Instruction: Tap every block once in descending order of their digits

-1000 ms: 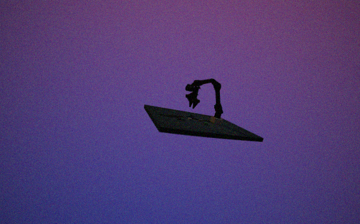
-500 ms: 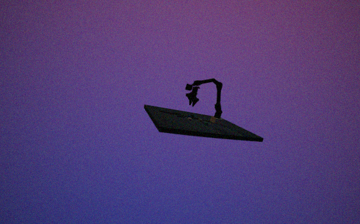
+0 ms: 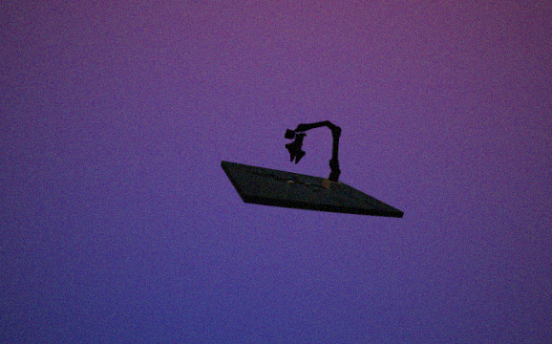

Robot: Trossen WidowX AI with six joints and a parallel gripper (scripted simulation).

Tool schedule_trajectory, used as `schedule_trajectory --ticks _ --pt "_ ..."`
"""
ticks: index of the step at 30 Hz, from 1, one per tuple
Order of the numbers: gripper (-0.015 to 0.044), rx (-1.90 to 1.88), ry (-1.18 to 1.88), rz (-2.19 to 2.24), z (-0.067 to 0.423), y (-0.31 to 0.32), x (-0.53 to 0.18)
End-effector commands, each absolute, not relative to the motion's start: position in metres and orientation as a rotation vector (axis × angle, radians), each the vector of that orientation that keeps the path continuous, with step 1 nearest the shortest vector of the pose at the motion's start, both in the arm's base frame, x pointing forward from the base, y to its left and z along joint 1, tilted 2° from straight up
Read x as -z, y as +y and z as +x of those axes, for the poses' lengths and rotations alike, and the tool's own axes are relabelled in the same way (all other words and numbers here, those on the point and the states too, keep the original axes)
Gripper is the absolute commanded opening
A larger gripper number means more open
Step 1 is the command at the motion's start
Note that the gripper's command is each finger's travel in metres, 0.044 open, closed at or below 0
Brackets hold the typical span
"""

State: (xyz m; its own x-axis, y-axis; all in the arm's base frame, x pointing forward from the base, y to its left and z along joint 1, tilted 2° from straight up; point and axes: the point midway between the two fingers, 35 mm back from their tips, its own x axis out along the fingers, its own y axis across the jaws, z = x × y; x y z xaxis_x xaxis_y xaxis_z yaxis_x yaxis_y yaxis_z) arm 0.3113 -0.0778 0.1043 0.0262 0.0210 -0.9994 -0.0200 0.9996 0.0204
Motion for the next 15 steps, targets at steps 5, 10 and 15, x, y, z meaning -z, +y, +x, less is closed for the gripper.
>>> schedule_trajectory --ticks 5,10,15 --pt "0.0400 -0.039 1.544 0.001 0.312 -0.038 -0.105" --pt "0.0400 -0.043 1.544 0.004 0.300 0.038 -0.107" --pt "0.0400 -0.047 1.546 0.009 0.271 0.106 -0.109"
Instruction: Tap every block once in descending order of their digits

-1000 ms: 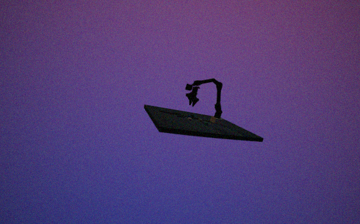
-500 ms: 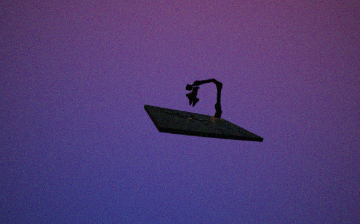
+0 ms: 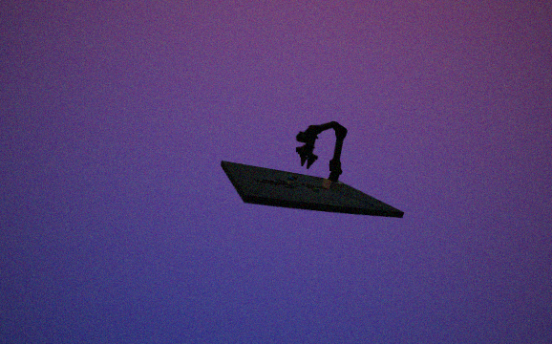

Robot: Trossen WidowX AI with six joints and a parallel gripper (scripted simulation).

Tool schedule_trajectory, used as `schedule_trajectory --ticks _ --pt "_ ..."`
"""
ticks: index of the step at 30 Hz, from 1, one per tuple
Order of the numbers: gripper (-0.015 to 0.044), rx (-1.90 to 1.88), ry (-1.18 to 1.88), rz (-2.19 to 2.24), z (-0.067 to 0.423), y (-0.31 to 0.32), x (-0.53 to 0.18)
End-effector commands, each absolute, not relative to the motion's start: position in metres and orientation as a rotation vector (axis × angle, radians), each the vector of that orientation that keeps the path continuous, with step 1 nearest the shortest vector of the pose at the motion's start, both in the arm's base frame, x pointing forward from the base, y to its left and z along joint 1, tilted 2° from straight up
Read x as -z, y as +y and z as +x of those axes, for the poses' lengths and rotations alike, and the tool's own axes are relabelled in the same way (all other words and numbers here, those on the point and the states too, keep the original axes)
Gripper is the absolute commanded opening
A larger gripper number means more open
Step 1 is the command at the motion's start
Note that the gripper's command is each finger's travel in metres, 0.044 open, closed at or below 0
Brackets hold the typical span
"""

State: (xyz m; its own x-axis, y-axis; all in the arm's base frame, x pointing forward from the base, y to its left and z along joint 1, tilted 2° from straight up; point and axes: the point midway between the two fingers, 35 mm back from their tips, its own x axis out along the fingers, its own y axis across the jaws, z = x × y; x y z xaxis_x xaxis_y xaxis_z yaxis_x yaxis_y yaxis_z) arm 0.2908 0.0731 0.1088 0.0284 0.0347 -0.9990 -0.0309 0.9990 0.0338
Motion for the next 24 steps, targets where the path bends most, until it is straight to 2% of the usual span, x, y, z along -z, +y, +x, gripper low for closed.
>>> schedule_trajectory --ticks 1,5,9,16,23,24 --pt "0.0400 -0.048 1.546 0.010 0.263 0.118 -0.109" --pt "0.0400 -0.052 1.549 0.014 0.229 0.160 -0.110" --pt "0.0400 -0.053 1.549 0.015 0.222 0.167 -0.110" --pt "0.0216 -0.053 1.550 0.015 0.224 0.170 -0.031" --pt "0.0032 -0.053 1.550 0.015 0.224 0.170 -0.029" --pt "0.0020 -0.053 1.550 0.015 0.224 0.170 -0.029"
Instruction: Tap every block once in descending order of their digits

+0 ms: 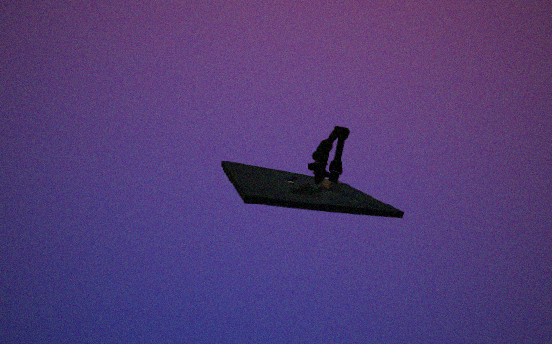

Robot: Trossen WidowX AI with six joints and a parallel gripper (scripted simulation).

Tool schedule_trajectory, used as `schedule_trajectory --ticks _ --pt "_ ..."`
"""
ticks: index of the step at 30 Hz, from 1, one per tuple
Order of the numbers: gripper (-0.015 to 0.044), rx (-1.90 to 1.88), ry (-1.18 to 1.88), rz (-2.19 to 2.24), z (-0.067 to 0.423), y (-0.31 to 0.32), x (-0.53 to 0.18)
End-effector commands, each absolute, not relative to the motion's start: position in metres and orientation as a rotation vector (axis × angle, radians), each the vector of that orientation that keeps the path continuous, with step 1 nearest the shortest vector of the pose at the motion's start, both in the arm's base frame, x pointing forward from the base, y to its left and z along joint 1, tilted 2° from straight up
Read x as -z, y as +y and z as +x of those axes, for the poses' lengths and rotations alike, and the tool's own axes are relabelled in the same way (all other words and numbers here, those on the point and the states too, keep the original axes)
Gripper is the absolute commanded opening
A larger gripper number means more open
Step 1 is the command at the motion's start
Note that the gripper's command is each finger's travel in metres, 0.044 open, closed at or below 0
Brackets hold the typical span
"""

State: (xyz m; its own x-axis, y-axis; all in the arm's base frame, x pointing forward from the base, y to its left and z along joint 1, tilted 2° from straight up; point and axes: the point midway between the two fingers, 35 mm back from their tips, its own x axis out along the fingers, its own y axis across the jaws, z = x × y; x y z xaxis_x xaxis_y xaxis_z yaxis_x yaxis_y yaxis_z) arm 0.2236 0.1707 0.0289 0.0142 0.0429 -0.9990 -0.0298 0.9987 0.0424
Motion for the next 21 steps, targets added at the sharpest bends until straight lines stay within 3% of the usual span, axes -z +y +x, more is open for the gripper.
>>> schedule_trajectory --ticks 1,21 --pt "0.0020 -0.053 1.550 0.015 0.224 0.170 -0.029" --pt "0.0020 -0.053 1.550 0.015 0.224 0.171 -0.009"
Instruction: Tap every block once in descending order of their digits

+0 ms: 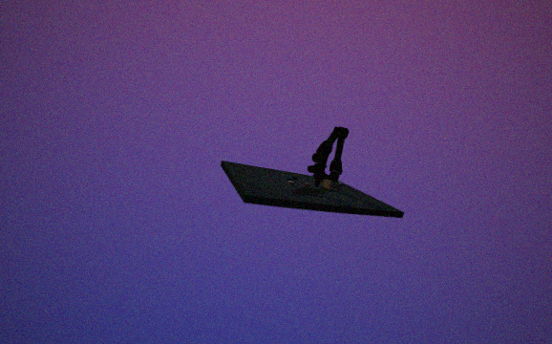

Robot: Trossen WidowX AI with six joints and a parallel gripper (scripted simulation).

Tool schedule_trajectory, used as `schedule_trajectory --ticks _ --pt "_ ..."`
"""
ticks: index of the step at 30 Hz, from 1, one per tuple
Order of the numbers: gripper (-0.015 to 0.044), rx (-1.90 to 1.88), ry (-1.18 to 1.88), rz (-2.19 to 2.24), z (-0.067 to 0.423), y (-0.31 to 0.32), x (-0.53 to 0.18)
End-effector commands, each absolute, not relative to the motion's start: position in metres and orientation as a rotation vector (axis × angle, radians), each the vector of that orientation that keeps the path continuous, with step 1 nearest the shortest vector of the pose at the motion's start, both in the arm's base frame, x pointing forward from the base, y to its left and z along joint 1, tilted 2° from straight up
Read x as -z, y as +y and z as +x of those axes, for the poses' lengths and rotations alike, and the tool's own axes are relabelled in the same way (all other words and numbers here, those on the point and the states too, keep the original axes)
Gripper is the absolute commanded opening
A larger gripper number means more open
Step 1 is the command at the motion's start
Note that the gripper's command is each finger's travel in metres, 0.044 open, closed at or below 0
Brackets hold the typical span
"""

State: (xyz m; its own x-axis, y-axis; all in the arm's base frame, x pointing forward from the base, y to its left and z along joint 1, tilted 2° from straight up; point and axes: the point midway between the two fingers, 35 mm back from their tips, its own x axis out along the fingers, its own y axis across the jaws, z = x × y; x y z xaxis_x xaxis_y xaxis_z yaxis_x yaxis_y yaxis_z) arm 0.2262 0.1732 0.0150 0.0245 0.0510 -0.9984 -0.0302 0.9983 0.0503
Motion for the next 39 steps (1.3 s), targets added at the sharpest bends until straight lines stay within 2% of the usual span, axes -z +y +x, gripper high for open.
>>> schedule_trajectory --ticks 1,12,21,27,32,39 --pt "0.0020 -0.053 1.550 0.015 0.224 0.171 -0.007" --pt "0.0020 -0.053 1.550 0.015 0.224 0.171 0.002" --pt "0.0020 -0.053 1.550 0.015 0.224 0.170 -0.031" --pt "0.0020 -0.053 1.549 0.015 0.223 0.167 -0.107" --pt "0.0020 -0.054 1.550 0.014 0.225 0.166 -0.110" --pt "0.0020 -0.060 1.547 0.002 0.318 0.111 -0.113"
